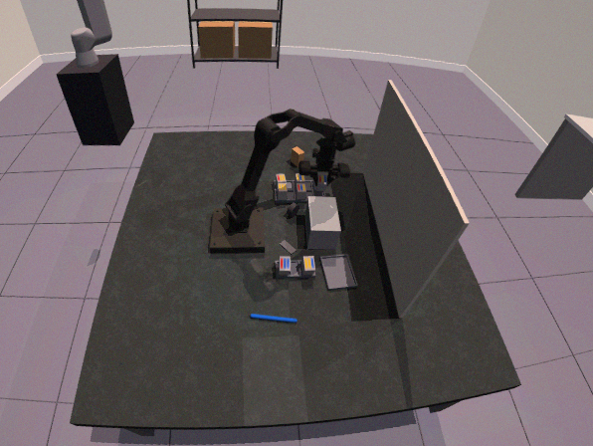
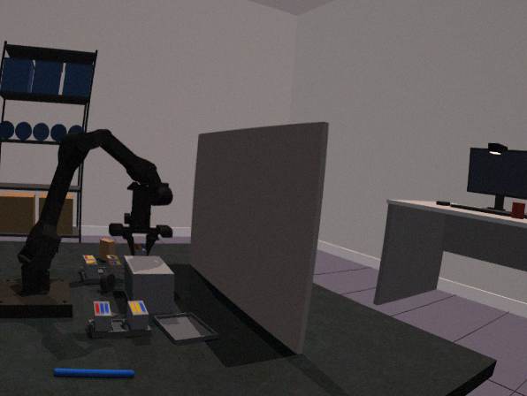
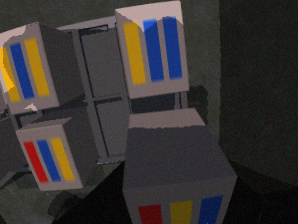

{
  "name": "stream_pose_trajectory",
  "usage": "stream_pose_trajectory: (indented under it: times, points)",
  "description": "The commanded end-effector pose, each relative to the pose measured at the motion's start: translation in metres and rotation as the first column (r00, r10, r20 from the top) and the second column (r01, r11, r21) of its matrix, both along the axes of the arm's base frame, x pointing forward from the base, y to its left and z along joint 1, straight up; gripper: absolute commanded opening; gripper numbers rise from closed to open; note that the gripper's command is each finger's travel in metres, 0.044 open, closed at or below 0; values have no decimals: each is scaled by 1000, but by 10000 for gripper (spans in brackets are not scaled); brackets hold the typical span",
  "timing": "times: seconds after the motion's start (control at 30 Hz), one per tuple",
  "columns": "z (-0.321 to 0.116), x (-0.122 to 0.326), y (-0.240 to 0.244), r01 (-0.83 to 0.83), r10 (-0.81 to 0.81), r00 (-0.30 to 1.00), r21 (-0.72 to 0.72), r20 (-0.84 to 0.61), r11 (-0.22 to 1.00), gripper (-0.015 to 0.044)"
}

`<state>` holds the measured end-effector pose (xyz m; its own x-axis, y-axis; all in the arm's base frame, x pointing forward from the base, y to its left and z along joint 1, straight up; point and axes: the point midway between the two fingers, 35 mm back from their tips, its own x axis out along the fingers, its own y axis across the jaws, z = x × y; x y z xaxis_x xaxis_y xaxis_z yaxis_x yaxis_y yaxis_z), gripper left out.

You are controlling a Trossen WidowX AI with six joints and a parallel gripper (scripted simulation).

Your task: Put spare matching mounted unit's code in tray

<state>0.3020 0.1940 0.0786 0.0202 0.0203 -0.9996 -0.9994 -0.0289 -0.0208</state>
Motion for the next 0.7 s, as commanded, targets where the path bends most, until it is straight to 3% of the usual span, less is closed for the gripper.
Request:
stream_pose_trajectory:
  times: [0.0, 0.27, 0.67]
  points:
    - [29, -1, -1, 2, -2, 1000, 5, 7, 1000, 0]
    - [32, 0, -1, 1, -1, 1000, 7, 12, 1000, 0]
    - [80, 3, -3, 2, -2, 1000, 7, 9, 1000, 0]
